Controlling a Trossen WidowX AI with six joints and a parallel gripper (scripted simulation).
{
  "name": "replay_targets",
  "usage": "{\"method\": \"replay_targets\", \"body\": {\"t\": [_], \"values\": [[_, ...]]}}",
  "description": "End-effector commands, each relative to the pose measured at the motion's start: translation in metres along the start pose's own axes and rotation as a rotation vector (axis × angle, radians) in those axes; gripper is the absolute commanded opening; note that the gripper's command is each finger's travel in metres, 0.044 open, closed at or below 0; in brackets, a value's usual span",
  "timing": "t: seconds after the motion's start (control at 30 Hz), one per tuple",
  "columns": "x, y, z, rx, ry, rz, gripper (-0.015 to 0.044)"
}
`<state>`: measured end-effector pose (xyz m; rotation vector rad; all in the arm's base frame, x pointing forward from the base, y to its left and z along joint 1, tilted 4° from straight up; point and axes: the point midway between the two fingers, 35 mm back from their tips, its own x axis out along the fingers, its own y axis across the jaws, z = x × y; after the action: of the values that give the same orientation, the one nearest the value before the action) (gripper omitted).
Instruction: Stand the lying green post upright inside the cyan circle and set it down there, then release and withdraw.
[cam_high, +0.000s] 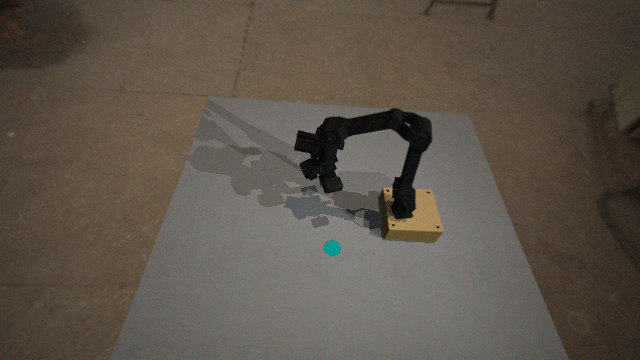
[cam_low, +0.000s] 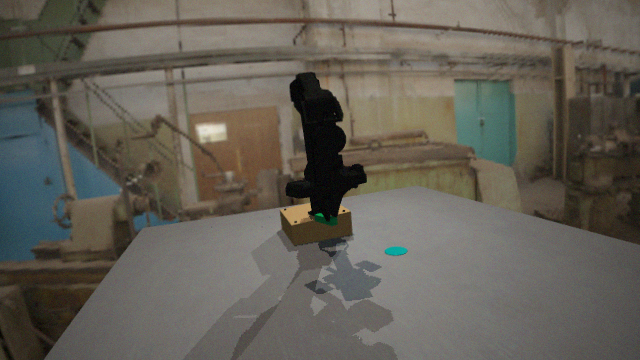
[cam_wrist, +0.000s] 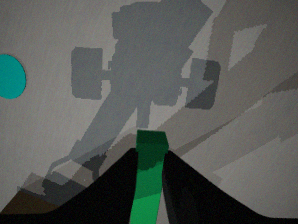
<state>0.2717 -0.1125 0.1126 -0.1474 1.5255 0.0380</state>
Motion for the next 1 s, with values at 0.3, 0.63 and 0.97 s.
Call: {"method": "replay_targets", "body": {"t": [0.3,0.63,0.97], "values": [[-0.003,0.041,0.015,-0.190,0.003,0.003,0.0023],[-0.005,0.072,0.022,-0.327,0.002,0.006,0.0023],[-0.008,0.104,0.026,-0.465,0.001,0.009,0.0023]]}}
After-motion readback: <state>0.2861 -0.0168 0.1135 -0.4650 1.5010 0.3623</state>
